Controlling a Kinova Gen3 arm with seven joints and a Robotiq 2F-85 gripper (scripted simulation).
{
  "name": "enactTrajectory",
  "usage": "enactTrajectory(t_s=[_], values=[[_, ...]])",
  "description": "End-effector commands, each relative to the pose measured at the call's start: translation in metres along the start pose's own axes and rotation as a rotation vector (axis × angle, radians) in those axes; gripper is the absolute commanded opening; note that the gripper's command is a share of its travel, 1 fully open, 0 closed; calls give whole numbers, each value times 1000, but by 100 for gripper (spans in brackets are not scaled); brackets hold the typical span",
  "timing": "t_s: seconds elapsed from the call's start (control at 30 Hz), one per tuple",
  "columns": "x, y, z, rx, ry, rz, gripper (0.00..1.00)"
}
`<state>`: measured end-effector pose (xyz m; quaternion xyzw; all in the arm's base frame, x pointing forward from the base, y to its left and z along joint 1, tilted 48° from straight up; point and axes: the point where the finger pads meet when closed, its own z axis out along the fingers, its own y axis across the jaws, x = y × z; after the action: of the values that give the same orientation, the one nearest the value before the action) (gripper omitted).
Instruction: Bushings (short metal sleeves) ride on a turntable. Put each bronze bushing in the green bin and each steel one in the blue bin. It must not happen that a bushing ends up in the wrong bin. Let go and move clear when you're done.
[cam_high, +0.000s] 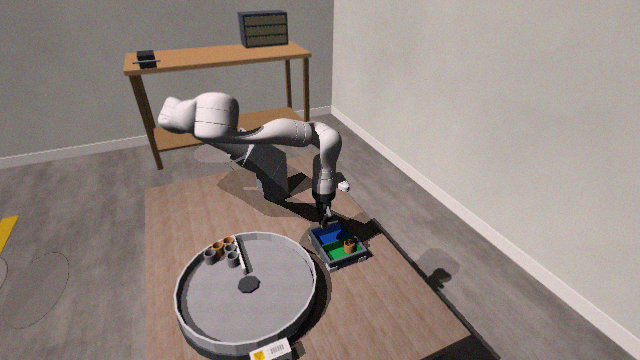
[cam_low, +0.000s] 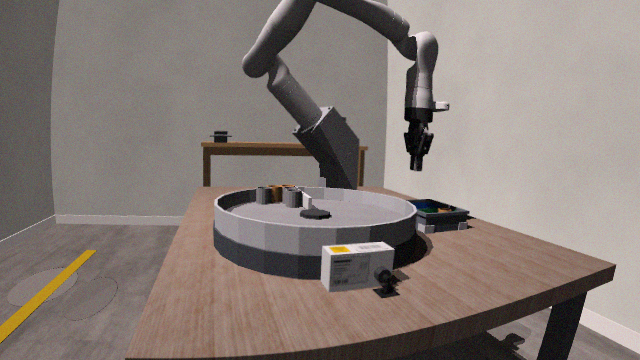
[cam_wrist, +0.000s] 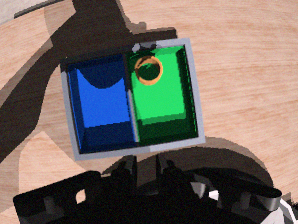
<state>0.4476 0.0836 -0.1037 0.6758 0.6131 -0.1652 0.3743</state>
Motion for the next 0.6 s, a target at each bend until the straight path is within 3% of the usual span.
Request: enactTrajectory(t_s=[0.0, 0.1, 0.3, 0.47, 0.57], values=[[-18, 7, -5, -5, 9, 12, 18], [-50, 3, -4, -5, 9, 12, 18], [-61, 2, -4, -5, 9, 13, 18], [-114, -3, -2, -5, 9, 13, 18], [-114, -3, -2, -5, 9, 13, 18]])
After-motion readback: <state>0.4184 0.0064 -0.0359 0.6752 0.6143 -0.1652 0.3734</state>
